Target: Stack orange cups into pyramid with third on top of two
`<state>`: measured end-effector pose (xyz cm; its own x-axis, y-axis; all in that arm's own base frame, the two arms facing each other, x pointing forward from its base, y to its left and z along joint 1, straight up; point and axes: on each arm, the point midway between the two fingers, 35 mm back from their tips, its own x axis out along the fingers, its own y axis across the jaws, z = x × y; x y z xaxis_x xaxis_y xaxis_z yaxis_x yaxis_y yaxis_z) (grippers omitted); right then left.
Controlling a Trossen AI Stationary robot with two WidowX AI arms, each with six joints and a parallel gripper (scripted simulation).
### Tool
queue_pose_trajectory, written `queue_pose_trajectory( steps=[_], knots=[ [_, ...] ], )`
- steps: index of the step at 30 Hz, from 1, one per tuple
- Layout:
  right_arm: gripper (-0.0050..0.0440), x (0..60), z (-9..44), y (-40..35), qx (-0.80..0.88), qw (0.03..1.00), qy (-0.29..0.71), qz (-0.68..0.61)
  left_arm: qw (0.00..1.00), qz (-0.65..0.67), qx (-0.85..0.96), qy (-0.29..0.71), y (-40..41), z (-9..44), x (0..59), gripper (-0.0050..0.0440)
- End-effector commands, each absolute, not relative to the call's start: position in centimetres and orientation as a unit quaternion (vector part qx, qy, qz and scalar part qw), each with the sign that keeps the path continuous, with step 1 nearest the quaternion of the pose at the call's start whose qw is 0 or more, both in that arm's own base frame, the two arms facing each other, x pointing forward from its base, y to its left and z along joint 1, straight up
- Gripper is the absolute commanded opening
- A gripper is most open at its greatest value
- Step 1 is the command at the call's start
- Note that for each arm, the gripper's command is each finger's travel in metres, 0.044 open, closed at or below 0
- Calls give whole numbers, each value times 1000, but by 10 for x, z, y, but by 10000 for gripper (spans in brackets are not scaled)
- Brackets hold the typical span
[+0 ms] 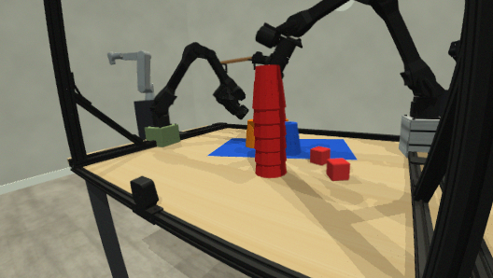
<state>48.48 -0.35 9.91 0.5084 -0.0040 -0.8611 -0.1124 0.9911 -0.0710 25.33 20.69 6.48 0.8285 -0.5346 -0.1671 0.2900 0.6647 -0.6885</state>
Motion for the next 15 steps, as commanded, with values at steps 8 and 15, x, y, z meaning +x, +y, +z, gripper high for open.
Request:
queue_pose_trajectory(
  steps=[8, 15],
  knots=[
    [367, 485, 99, -4, -59, 866, 495, 31, 894, -230, -339, 180, 207, 64, 253, 440],
    [400, 485, 99, -4, -59, 866, 495, 31, 894, -230, -339, 180, 207, 64, 253, 440]
  ],
)
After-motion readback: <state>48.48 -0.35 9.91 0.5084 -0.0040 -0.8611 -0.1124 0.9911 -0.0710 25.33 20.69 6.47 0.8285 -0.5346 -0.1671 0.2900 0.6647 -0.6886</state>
